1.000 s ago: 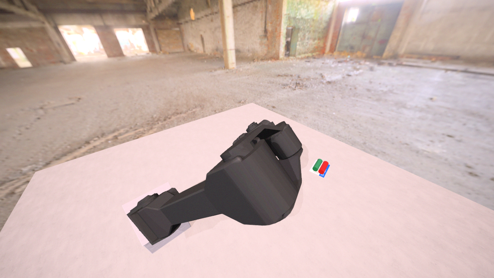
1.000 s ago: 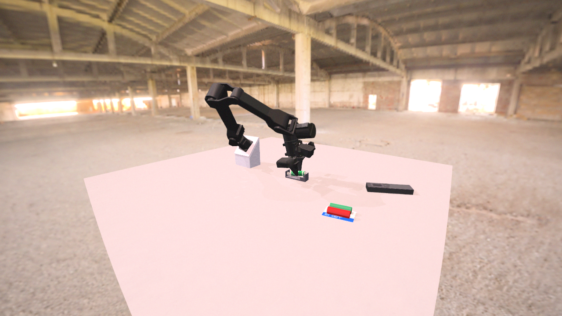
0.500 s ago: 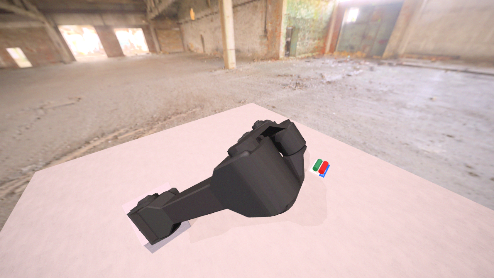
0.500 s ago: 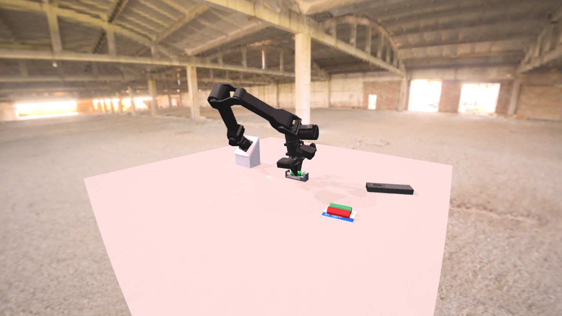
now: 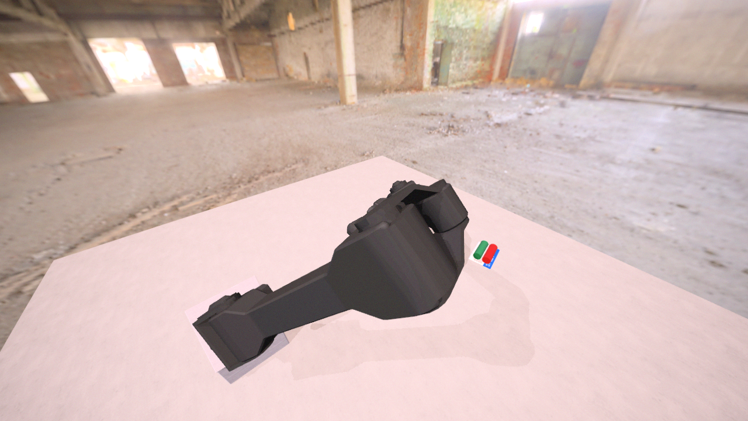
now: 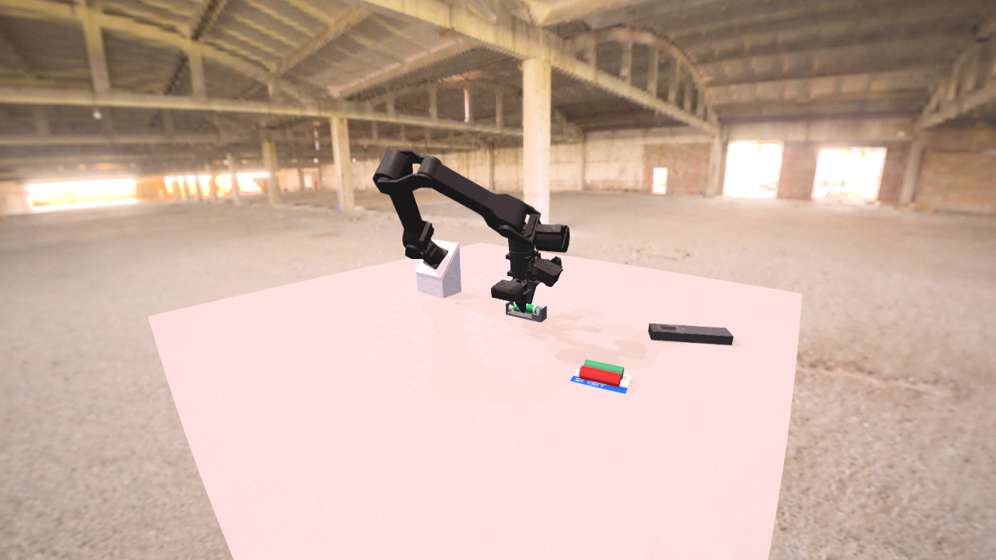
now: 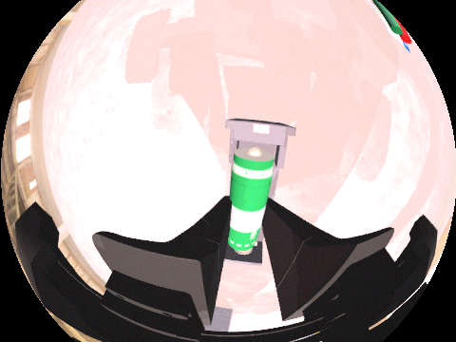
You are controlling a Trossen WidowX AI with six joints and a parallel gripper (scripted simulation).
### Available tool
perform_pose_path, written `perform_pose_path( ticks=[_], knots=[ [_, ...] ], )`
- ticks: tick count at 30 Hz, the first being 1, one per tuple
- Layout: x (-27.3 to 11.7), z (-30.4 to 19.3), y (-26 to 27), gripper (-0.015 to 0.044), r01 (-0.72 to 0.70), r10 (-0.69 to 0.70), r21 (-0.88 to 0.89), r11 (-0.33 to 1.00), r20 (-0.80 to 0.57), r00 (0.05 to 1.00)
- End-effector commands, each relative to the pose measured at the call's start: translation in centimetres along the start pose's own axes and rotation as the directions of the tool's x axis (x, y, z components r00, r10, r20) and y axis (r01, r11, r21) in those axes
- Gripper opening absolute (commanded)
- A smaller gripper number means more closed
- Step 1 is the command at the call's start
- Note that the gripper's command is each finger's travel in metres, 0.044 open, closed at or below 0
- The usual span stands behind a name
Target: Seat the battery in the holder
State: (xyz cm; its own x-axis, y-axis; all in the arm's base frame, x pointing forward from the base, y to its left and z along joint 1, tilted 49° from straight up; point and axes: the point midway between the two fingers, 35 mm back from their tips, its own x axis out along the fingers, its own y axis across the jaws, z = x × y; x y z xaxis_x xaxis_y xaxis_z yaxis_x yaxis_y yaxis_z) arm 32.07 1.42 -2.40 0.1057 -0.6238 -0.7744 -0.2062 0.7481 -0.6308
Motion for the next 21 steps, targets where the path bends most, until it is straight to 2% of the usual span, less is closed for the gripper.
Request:
perform_pose_path(
  ticks=[1, 21],
  knots=[
    [0.44, -0.45, -0.17, 0.0067, 0.005, -0.005, -0.004, 1.000, -0.043, 0.999],
    [0.32, -0.18, -0.32, 0.0067, -0.014, 0.013, -0.002, 1.000, -0.088, 0.996]
  ],
)
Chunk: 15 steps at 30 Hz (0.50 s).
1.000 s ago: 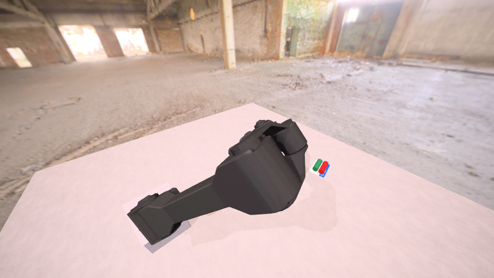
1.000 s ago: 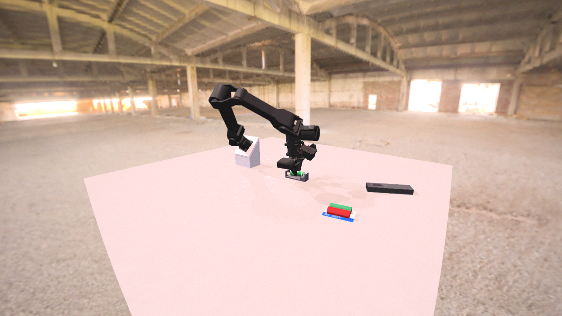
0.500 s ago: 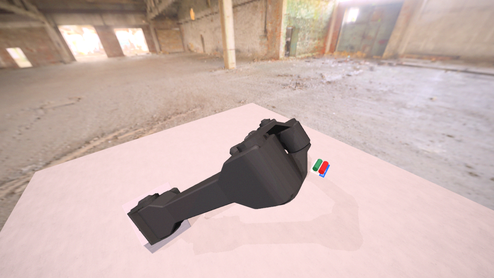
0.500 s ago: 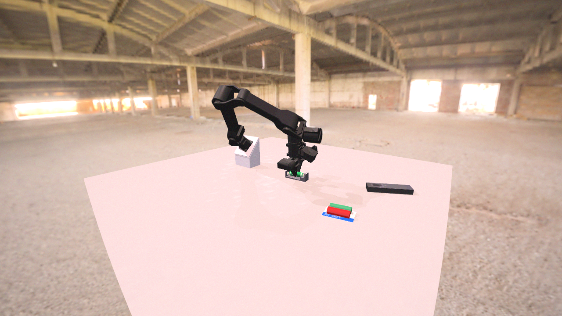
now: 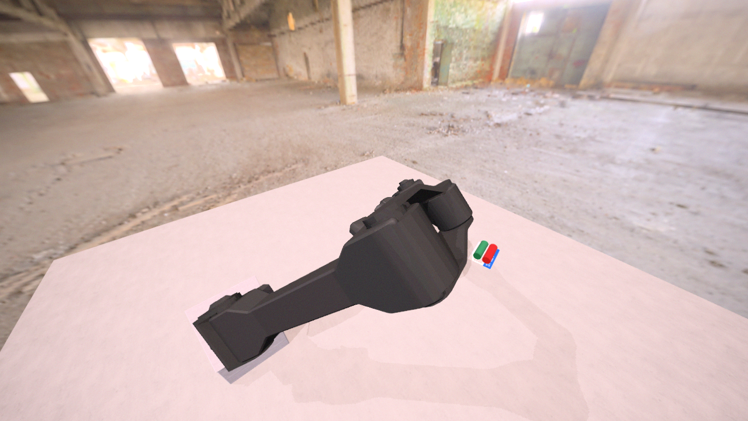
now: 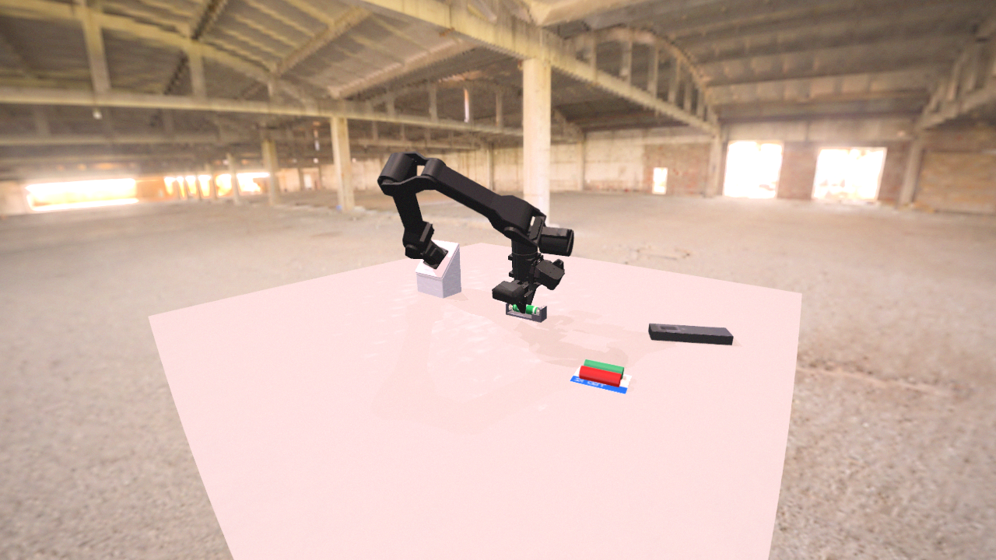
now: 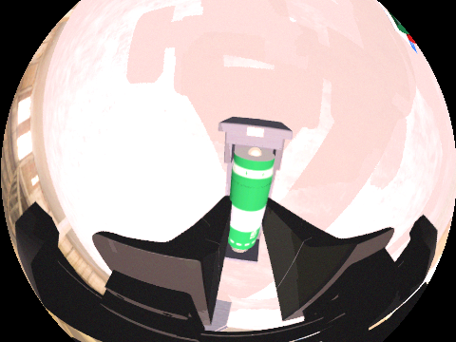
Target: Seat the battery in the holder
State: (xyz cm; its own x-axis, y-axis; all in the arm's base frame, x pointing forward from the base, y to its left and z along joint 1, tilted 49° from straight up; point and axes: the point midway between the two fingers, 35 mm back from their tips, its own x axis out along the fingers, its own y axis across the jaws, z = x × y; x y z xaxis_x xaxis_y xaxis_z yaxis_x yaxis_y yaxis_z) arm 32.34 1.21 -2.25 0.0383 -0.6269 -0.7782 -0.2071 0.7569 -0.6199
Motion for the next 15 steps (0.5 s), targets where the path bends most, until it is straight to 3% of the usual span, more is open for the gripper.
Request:
perform_pose_path(
  ticks=[1, 15],
  knots=[
    [0.31, -0.37, -0.02, 0.0067, 0.000, -0.001, -0.003, 1.000, -0.022, 1.000],
    [0.36, -0.57, 0.01, 0.0067, 0.000, -0.001, -0.003, 1.000, -0.019, 1.000]
  ],
)
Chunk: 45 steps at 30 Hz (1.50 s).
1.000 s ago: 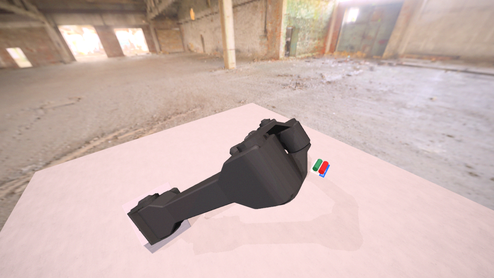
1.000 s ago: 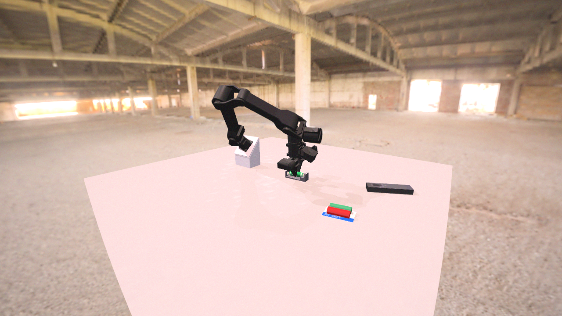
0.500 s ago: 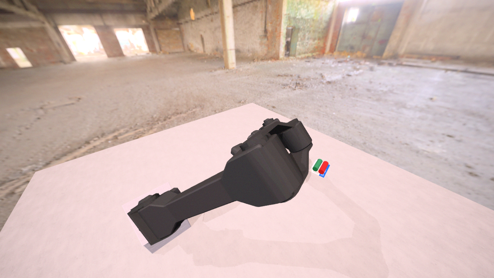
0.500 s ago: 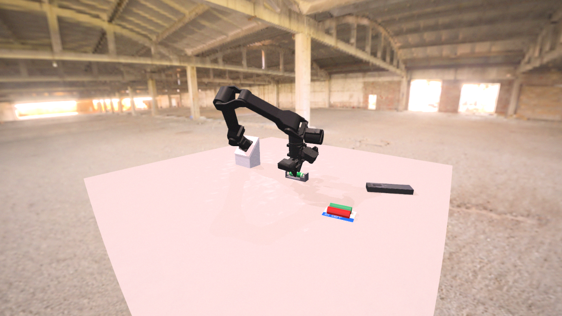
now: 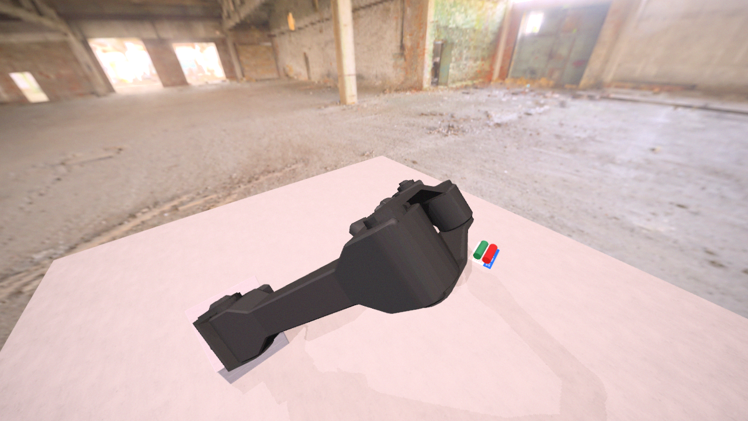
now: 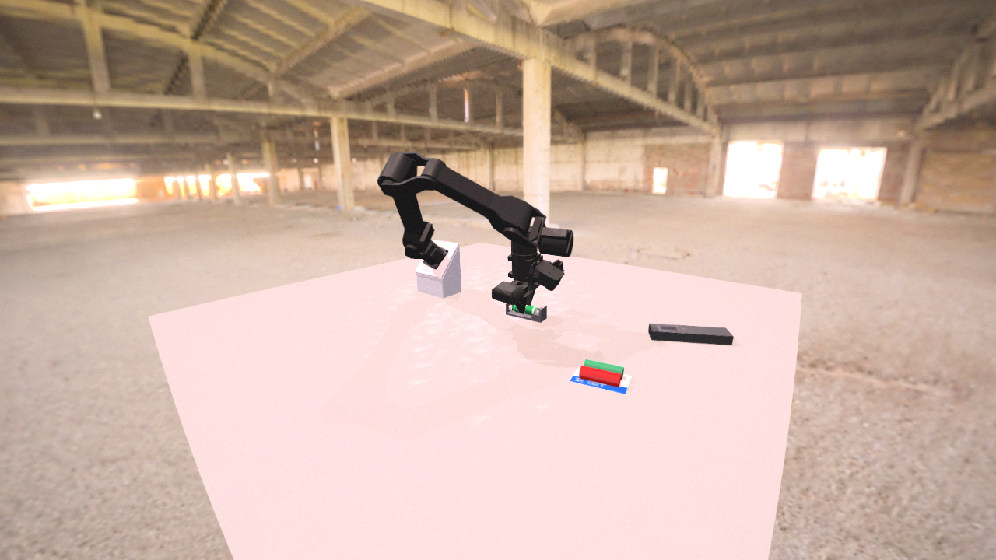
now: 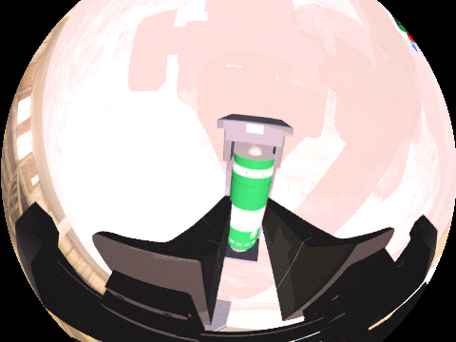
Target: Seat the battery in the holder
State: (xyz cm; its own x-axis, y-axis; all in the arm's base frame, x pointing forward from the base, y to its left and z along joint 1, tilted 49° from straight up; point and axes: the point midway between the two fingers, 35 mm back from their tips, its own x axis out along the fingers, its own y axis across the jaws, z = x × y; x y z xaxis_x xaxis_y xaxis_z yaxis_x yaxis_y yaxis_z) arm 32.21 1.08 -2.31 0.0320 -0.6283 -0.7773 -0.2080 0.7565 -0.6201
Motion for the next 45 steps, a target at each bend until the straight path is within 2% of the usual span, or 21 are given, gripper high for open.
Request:
perform_pose_path(
  ticks=[1, 45],
  knots=[
    [0.2, -0.4, 0.0, 0.0067, 0.000, 0.000, -0.002, 1.000, -0.012, 1.000],
    [0.1, 1.2, 0.0, 0.0067, -0.003, 0.003, 0.000, 1.000, -0.003, 1.000]
  ],
)
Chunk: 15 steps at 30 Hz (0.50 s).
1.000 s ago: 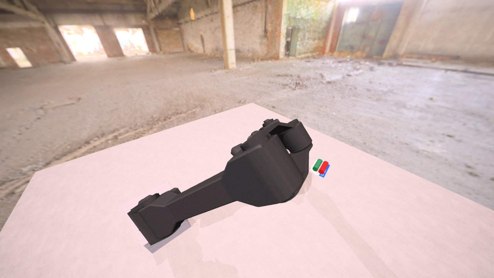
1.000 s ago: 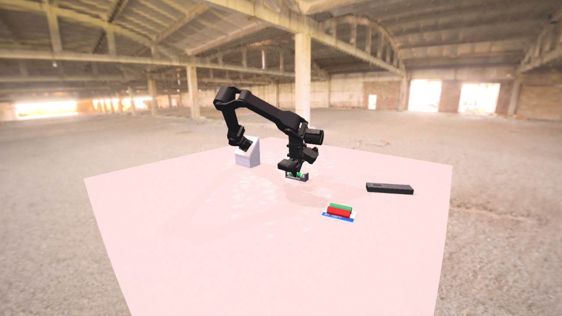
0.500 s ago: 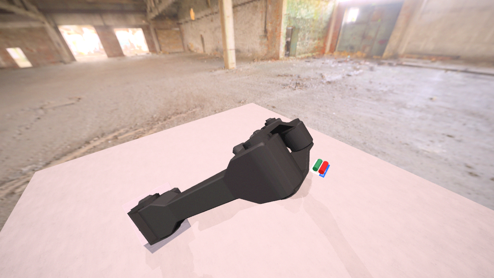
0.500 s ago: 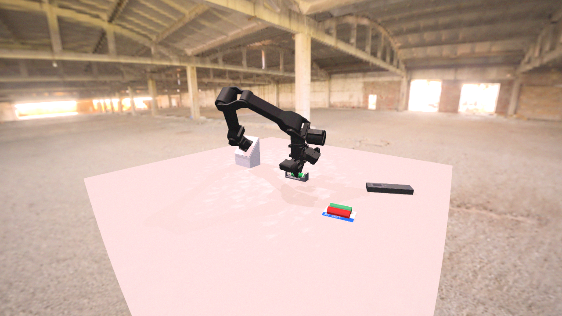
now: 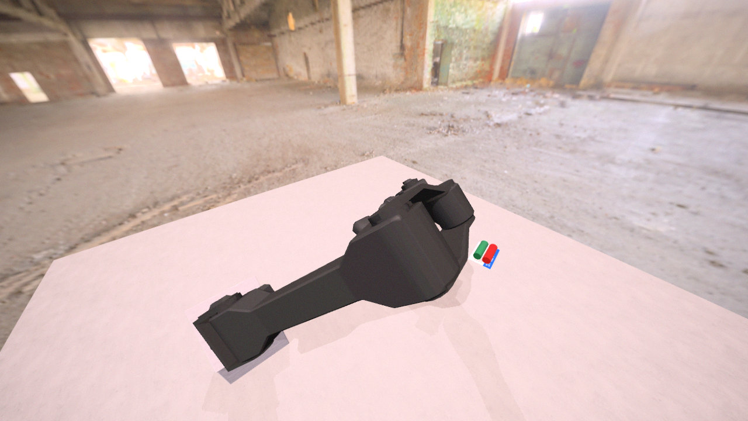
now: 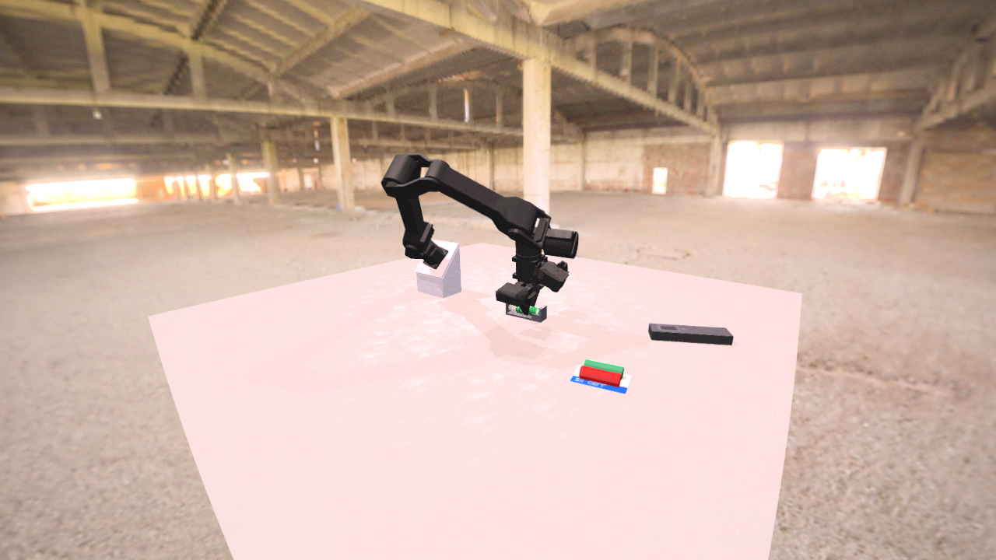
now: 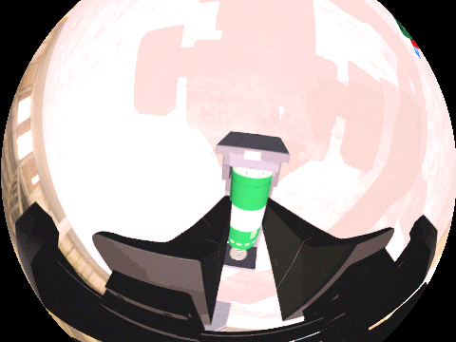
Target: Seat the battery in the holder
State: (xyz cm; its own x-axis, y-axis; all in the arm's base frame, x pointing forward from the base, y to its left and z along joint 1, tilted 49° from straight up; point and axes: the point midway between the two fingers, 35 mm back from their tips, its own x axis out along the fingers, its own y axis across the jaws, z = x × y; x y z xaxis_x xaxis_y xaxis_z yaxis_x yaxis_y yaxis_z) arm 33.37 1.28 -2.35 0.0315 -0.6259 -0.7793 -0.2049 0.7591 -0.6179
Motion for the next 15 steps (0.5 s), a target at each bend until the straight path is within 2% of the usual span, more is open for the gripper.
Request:
perform_pose_path(
  ticks=[1, 6, 10, 15],
  knots=[
    [0.15, 0.06, 0.04, 0.0067, 0.000, 0.000, -0.004, 1.000, -0.004, 1.000],
    [0.15, 0.06, 0.04, 0.0067, 0.000, 0.000, -0.004, 1.000, -0.004, 1.000],
    [0.15, 0.06, 0.04, 0.0169, 0.000, 0.000, -0.004, 1.000, -0.004, 1.000],
    [-0.35, 0.03, 0.11, 0.0169, 0.000, 0.000, -0.002, 1.000, -0.003, 1.000]
  ],
)
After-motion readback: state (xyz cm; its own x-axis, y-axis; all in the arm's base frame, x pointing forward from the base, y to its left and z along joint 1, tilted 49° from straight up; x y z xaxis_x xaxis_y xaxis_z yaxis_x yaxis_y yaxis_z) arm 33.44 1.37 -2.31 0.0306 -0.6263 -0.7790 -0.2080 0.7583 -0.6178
